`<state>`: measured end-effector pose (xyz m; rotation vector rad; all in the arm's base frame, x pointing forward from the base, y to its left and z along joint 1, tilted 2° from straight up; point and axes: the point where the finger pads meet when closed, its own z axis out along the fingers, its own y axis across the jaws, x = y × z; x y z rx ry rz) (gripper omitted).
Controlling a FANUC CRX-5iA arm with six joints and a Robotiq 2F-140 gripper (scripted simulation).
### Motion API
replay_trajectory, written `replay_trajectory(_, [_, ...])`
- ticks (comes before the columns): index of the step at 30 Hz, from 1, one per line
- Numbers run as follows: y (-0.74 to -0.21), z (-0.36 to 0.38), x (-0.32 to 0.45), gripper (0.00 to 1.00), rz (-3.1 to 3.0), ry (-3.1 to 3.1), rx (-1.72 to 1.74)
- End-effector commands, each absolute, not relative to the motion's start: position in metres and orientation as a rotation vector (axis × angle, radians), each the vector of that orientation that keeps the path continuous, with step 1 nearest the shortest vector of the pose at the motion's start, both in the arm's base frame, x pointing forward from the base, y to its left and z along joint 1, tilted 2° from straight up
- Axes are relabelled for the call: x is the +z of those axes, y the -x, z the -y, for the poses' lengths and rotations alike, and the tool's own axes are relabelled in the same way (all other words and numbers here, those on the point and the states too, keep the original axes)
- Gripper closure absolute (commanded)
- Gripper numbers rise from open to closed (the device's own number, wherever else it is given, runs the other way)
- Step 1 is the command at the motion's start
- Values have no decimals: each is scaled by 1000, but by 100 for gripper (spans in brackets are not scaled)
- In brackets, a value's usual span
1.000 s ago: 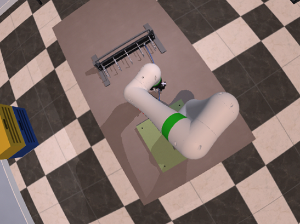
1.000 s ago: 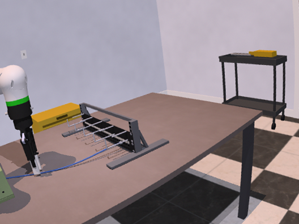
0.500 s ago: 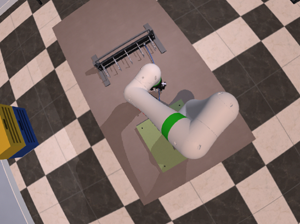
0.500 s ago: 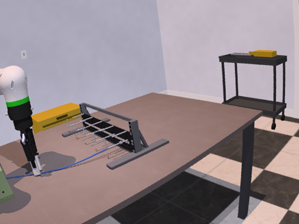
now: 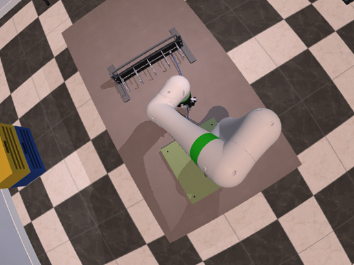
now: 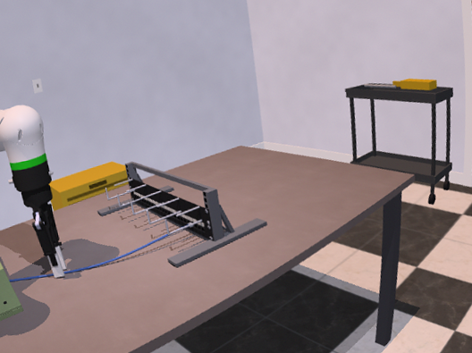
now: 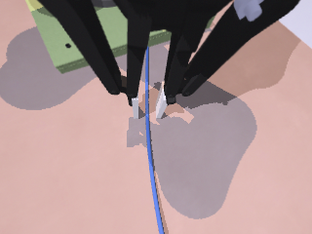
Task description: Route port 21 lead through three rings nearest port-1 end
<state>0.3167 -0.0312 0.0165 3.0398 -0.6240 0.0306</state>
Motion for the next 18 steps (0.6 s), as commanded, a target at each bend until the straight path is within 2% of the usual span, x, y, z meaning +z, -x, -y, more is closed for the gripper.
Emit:
replay_trajectory(1, [-317, 31, 16, 80, 624, -3040, 31])
replay_trajectory(18, [-317, 31, 13, 80, 624, -3040, 31])
